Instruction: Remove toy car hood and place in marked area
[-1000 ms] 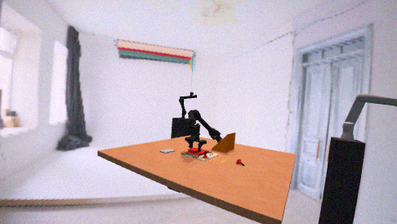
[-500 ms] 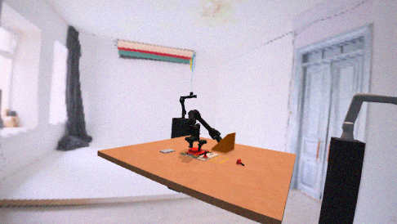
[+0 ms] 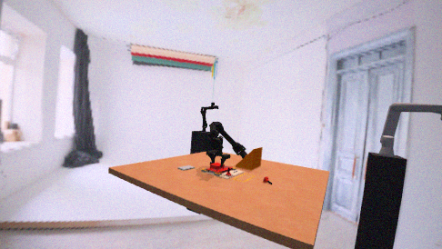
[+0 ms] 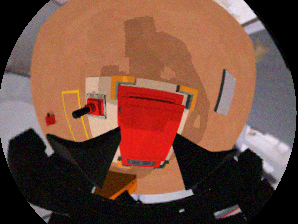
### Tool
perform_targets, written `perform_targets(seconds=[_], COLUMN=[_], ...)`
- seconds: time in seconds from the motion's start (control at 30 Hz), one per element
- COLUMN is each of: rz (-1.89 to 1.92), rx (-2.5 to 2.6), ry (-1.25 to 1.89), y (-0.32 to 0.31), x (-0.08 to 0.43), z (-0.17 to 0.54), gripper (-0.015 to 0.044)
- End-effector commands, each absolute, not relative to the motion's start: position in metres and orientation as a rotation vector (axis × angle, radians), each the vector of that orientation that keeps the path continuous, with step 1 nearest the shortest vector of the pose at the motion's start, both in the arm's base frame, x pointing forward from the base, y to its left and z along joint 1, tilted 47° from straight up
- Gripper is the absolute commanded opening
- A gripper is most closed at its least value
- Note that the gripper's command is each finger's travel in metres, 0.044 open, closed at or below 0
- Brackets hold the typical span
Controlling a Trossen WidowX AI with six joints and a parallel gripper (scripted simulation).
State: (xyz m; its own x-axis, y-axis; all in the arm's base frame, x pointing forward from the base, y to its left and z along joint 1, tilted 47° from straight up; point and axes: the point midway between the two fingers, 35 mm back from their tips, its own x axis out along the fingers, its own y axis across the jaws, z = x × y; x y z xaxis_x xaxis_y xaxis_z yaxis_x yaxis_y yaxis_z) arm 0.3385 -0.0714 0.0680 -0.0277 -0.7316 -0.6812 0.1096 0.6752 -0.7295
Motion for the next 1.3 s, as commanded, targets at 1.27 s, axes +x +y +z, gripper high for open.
perform_targets(seconds=[1.27], rz=[-0.724], rx=[-0.549], ry=[1.452], y=[-0.027], x=[0.342], z=[0.099], gripper=[0.0])
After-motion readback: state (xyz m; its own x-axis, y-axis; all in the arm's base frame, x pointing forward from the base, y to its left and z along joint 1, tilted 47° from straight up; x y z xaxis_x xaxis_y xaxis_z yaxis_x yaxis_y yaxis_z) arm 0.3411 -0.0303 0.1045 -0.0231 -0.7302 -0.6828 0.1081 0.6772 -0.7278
